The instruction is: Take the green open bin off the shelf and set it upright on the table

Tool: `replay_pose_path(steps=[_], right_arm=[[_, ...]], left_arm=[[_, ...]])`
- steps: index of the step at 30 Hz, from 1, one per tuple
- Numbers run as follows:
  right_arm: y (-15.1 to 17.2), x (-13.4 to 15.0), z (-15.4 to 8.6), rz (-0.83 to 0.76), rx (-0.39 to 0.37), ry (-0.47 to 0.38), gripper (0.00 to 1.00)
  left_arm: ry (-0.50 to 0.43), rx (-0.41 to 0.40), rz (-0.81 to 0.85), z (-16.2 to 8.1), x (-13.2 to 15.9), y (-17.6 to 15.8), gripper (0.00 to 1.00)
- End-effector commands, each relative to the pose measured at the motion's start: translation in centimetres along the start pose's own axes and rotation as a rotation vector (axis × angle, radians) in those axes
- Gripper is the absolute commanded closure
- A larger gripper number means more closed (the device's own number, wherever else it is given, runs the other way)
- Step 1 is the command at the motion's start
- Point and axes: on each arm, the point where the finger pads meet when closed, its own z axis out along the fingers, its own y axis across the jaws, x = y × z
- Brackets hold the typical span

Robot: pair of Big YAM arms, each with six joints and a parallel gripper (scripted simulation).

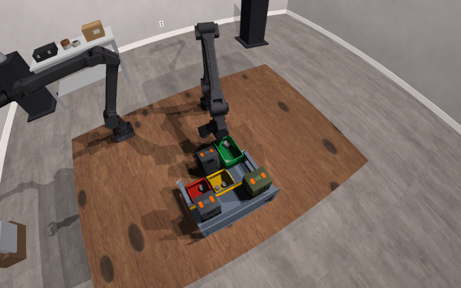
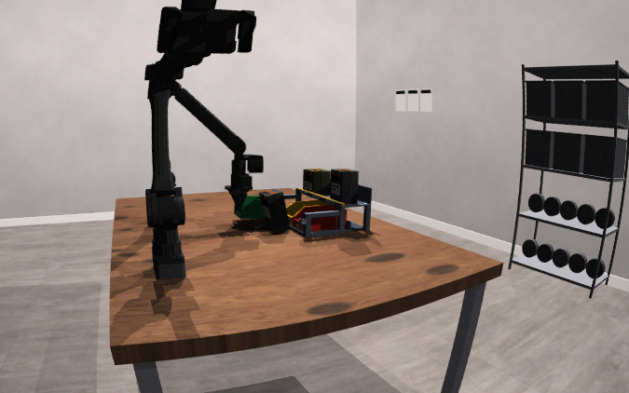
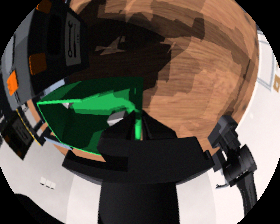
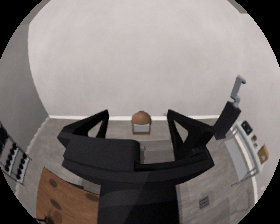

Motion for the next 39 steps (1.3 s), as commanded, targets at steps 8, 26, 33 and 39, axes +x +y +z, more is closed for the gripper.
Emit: replay_pose_path(steps=[8,26,33,39], right_arm=[[-0.5,-1.9,-0.7,-0.009,0.007,-0.053,0.00],[-0.5,-1.9,-0.7,-0.009,0.007,-0.053,0.00],[-0.5,-1.9,-0.7,-0.009,0.007,-0.053,0.00],[-0.5,-1.9,-0.7,-0.009,0.007,-0.053,0.00]], left_arm=[[0.000,0.007,0.002,0.7,-0.3,-0.3,1.00],[0.000,0.006,0.000,1.4,-0.3,-0.3,1.00],[-0.002,0.001,-0.001,1.6,-0.3,-0.1,1.00],[-0.007,-0.015,-0.001,1.3,-0.5,0.5,1.00]])
